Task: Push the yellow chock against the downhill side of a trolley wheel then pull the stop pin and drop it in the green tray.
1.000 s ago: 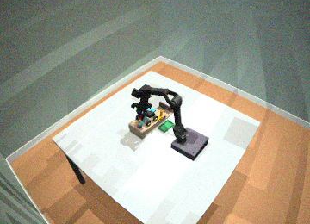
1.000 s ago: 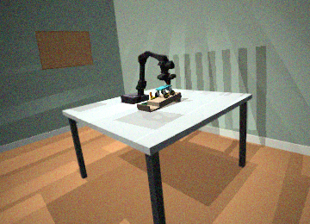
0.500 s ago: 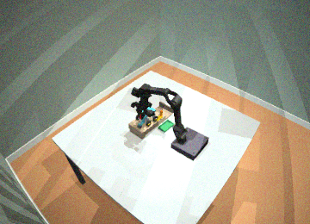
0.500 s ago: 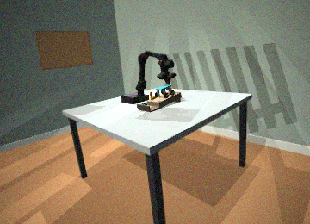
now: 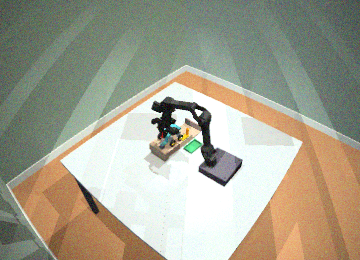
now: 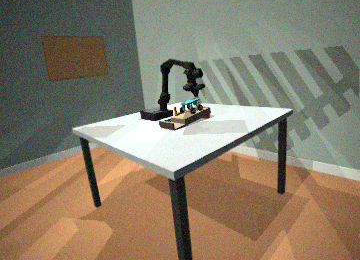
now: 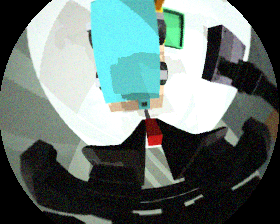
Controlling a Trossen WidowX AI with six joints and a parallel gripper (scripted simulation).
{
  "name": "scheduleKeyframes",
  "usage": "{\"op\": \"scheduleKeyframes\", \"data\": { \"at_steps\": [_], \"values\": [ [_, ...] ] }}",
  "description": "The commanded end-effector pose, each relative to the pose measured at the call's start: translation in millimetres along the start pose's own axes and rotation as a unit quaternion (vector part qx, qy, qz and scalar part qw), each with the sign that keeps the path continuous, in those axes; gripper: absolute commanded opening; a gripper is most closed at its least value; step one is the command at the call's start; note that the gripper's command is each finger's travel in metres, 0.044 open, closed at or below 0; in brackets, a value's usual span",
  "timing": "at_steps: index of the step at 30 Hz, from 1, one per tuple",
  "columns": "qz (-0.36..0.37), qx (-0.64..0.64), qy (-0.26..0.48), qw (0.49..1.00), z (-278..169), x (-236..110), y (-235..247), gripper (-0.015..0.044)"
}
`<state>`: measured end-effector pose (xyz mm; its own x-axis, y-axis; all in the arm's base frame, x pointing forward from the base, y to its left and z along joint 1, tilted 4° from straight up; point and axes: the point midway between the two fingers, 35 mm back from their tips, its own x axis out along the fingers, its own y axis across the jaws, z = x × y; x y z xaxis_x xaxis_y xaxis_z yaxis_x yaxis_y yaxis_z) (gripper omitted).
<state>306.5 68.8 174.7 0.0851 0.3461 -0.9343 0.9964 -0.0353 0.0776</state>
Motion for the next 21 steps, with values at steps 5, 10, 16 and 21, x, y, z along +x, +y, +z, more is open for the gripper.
{"op": "scheduleKeyframes", "data": {
  "at_steps": [5, 10, 16, 21],
  "values": [
    [0.003, 0.000, 0.003, 1.000, -14.7, 0.9, 0.5, 0.0000],
    [0.003, 0.000, 0.003, 1.000, -23.1, 1.1, 0.9, 0.0000],
    [0.003, 0.000, 0.003, 1.000, -25.5, 1.3, -5.3, 0.0000],
    [0.002, 0.000, 0.003, 1.000, -25.3, 3.8, -22.7, 0.0000]
  ]
}}
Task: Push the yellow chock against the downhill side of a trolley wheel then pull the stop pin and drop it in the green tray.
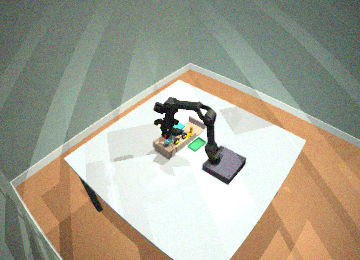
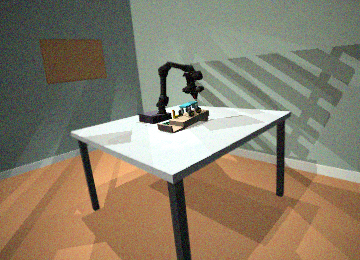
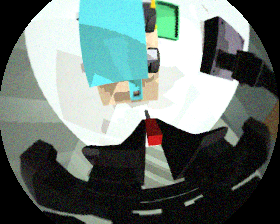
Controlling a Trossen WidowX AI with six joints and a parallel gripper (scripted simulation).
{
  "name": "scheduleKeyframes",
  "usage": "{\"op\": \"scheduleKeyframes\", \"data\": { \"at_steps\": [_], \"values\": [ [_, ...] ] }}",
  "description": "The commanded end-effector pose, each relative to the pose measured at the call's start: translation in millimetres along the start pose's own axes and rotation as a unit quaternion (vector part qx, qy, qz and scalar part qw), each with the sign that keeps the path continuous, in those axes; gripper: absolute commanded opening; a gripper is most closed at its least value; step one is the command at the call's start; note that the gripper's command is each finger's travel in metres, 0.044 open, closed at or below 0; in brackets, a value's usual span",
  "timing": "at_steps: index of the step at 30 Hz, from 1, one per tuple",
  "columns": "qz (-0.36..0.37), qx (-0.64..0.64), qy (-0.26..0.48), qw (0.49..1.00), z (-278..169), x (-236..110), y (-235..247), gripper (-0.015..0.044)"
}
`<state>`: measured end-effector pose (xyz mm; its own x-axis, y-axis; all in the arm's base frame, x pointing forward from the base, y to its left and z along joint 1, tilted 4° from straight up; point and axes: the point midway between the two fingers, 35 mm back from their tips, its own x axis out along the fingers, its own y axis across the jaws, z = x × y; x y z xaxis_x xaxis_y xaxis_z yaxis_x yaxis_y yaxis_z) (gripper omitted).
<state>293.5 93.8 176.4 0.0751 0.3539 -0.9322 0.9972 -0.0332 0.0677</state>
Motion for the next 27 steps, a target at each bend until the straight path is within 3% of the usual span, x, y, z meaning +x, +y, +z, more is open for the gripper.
{"op": "scheduleKeyframes", "data": {
  "at_steps": [1, 17, 27],
  "values": [
    [0.007, -0.001, -0.001, 1.000, -1.1, -1.4, -12.3, 0.0000],
    [0.005, 0.000, 0.000, 1.000, -2.8, -0.2, -67.5, 0.0000],
    [0.004, 0.000, -0.002, 1.000, 12.2, -1.1, -68.3, 0.0000]
  ]
}}
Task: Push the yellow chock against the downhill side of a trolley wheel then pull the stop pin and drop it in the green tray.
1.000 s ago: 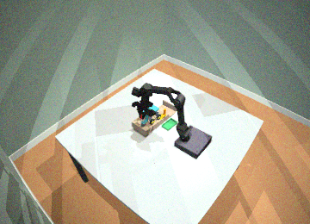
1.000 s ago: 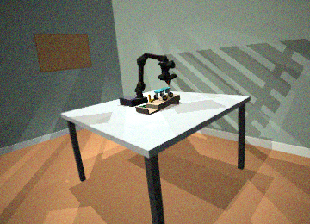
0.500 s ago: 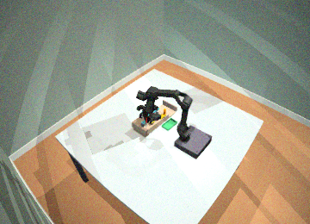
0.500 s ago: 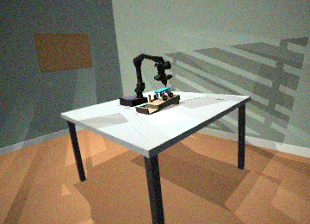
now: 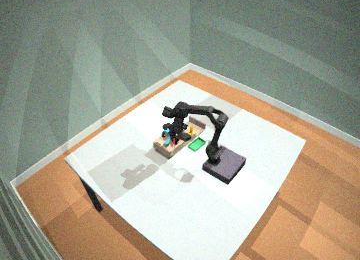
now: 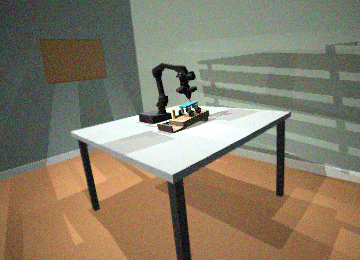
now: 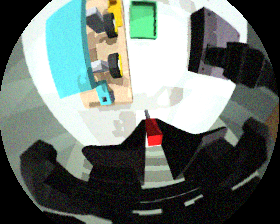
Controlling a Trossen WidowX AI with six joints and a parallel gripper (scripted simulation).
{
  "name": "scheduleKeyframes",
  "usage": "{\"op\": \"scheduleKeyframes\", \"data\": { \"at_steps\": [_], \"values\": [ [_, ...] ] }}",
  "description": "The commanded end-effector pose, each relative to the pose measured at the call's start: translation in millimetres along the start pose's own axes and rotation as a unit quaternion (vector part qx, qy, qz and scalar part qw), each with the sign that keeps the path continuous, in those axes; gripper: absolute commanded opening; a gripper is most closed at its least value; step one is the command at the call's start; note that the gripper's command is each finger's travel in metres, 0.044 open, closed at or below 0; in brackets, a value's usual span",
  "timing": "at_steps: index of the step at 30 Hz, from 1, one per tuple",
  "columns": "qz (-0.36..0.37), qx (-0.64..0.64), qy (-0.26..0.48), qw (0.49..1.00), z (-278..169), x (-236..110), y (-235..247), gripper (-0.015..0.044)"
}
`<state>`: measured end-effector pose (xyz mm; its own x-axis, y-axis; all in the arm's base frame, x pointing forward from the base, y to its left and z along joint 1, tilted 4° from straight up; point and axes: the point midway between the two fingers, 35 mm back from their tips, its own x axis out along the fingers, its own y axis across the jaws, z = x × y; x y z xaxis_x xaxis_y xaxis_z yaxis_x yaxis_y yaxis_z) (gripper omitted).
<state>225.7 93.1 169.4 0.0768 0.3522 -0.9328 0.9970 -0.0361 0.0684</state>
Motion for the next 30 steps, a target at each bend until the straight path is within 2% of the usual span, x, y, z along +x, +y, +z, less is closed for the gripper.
{"op": "scheduleKeyframes", "data": {
  "at_steps": [1, 30],
  "values": [
    [0.004, -0.001, -0.001, 1.000, 12.3, -2.4, -0.1, 0.0000],
    [0.003, -0.001, -0.007, 1.000, 117.5, -15.3, 1.1, 0.0000]
  ]
}}
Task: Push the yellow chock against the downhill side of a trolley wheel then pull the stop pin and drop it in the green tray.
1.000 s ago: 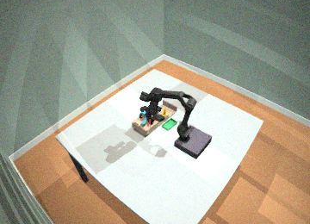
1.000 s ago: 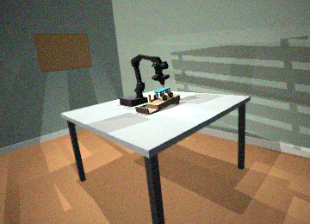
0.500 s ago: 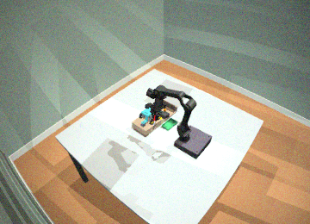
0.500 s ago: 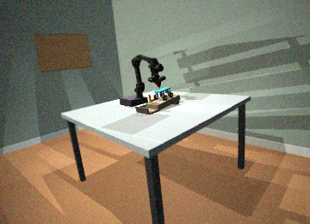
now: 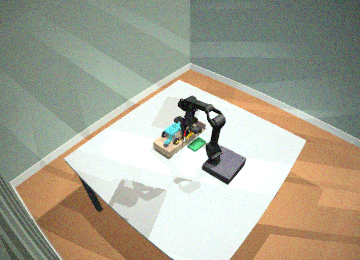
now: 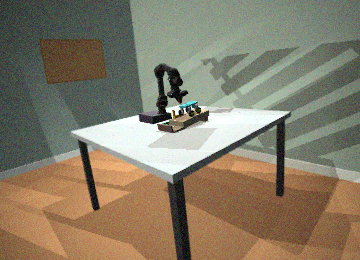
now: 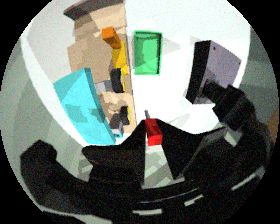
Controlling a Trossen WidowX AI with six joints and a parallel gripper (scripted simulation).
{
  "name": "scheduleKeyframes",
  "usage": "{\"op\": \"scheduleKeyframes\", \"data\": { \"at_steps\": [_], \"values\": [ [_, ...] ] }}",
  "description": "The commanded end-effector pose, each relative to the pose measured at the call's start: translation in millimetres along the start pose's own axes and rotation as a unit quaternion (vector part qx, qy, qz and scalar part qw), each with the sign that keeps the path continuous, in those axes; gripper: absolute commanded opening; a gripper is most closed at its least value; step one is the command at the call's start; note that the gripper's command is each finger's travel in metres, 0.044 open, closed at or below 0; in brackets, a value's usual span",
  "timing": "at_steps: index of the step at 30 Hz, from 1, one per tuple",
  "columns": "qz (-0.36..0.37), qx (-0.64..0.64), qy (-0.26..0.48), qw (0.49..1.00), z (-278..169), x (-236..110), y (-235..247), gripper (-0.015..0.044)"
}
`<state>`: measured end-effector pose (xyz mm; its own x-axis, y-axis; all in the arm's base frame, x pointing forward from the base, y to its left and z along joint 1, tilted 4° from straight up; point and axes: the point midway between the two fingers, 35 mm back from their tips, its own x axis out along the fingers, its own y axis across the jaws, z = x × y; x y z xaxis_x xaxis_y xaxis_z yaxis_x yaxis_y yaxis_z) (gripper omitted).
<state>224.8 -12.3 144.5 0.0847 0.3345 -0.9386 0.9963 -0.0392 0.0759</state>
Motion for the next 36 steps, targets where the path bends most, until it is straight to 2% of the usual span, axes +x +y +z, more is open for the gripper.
{"op": "scheduleKeyframes", "data": {
  "at_steps": [1, 23, 29, 36],
  "values": [
    [-0.001, -0.001, 0.002, 1.000, 13.6, -1.6, -0.1, 0.0000],
    [-0.002, -0.001, -0.002, 1.000, 99.9, -12.4, -2.5, 0.0000],
    [-0.001, 0.008, -0.004, 1.000, 102.1, -12.7, -2.7, 0.0000],
    [0.008, 0.108, -0.022, 0.994, 100.7, -12.5, -3.3, 0.0000]
  ]
}}
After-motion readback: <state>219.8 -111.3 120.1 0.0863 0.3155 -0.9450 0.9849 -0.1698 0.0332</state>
